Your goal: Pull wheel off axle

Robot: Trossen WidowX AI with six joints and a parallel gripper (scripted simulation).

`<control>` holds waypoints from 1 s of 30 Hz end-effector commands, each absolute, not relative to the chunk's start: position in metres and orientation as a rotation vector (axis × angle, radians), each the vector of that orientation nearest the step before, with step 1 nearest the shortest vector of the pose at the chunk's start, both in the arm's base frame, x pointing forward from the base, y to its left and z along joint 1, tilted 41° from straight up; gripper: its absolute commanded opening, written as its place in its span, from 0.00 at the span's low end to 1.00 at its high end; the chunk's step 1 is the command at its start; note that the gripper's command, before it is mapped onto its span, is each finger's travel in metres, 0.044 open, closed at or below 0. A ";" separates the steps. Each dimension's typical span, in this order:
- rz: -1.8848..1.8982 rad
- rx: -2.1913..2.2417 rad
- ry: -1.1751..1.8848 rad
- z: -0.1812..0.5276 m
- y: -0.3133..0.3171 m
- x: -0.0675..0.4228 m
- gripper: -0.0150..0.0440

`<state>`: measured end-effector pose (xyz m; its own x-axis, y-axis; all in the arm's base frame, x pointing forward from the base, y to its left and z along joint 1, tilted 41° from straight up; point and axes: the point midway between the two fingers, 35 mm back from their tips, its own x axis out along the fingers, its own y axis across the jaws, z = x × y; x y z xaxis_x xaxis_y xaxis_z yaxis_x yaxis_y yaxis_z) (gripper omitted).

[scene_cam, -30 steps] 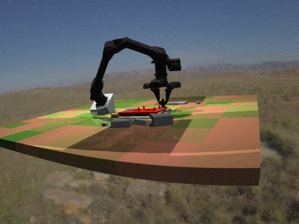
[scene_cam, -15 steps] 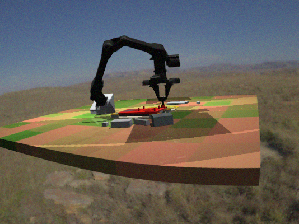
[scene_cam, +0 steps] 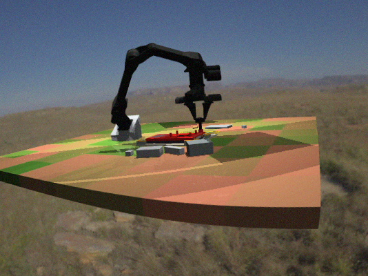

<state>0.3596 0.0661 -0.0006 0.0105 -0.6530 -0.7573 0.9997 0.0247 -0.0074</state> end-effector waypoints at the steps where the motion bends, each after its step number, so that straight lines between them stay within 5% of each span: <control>1: -1.446 0.665 0.680 0.001 0.068 0.360 0.25; 30: -1.443 0.660 0.690 0.004 0.117 0.339 0.25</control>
